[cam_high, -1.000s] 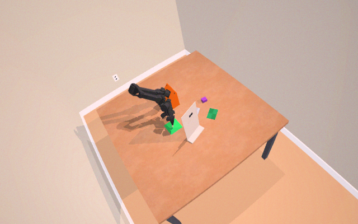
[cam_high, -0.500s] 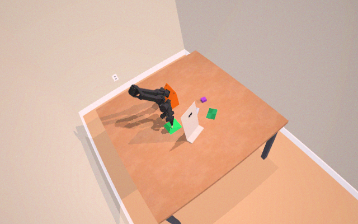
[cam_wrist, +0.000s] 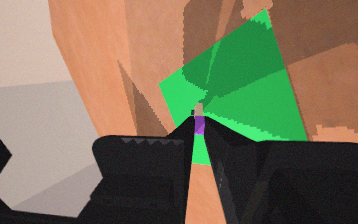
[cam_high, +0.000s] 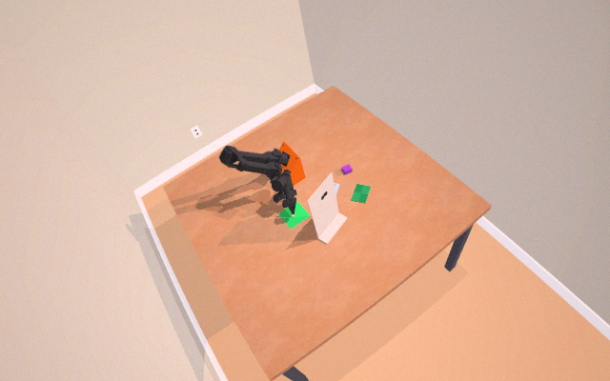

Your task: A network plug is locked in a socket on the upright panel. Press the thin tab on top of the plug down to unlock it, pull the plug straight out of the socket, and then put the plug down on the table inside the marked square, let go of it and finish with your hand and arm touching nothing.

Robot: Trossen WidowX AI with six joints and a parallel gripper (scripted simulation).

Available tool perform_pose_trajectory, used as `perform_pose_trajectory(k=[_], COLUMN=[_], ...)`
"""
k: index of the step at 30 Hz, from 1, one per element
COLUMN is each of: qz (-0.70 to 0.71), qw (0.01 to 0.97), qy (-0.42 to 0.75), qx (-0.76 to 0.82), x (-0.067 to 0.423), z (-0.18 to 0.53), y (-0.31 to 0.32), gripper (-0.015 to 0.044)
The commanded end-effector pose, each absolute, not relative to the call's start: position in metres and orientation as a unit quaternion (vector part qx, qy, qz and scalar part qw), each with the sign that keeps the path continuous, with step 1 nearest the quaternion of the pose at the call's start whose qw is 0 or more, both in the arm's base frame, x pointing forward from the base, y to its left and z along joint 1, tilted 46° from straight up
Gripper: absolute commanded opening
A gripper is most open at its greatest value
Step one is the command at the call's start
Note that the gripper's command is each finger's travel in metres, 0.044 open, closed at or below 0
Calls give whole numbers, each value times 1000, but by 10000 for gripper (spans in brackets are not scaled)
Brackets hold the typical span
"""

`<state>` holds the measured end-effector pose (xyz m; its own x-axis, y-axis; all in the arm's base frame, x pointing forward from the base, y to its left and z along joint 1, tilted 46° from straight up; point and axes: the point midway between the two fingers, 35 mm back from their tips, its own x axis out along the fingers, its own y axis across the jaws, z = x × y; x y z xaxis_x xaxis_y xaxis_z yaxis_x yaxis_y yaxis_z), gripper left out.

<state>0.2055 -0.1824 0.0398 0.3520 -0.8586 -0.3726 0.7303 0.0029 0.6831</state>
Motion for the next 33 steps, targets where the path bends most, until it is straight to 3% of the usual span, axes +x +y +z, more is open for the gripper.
perform_pose_trajectory(k=[1,9,15,33], qz=[-564,-564,-564,-565], qw=[705,704,704,704], qy=[-73,-75,-75,-74], qx=[423,424,424,425], x=[205,206,206,204], z=[38,39,39,42], y=[-184,-183,-183,-176], gripper=[0,0,156,156])
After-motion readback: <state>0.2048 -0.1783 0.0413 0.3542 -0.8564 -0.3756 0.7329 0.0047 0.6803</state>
